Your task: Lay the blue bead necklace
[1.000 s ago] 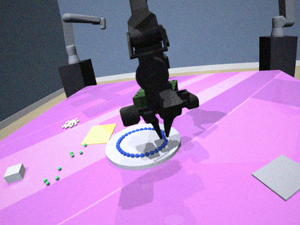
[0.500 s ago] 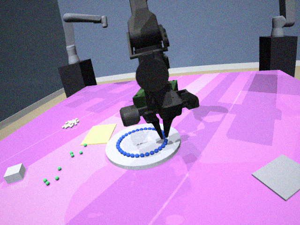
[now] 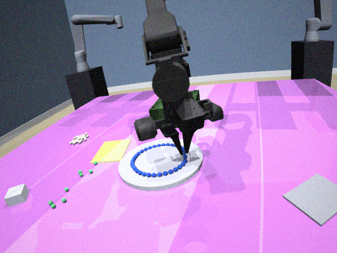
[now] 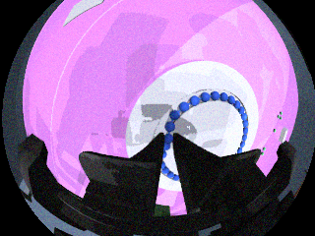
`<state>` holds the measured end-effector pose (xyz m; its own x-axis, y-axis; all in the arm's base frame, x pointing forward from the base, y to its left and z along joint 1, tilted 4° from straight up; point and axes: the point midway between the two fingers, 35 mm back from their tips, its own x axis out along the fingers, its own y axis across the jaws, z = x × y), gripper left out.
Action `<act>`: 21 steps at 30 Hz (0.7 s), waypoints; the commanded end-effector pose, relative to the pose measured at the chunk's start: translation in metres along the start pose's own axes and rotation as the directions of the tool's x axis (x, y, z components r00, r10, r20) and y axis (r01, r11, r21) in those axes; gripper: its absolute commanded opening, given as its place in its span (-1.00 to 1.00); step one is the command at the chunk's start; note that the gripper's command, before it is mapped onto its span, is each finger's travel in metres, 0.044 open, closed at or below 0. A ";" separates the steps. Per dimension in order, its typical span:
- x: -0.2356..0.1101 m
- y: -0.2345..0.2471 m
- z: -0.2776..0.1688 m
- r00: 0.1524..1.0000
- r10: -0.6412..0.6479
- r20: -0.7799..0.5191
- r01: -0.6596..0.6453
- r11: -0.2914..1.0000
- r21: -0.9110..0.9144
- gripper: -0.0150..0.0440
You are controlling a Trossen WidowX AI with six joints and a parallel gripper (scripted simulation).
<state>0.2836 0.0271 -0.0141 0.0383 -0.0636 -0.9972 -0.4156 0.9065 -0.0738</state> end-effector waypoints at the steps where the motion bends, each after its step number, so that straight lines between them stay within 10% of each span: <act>1: -0.003 -0.001 0.000 1.000 -0.004 0.002 0.004 1.000 -0.004 -0.49; 21: 0.001 0.007 0.002 1.000 -0.002 0.010 0.002 1.000 -0.009 -0.40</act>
<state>0.2826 0.0345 -0.0162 0.0476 -0.0616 -0.9970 -0.4236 0.9026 -0.0760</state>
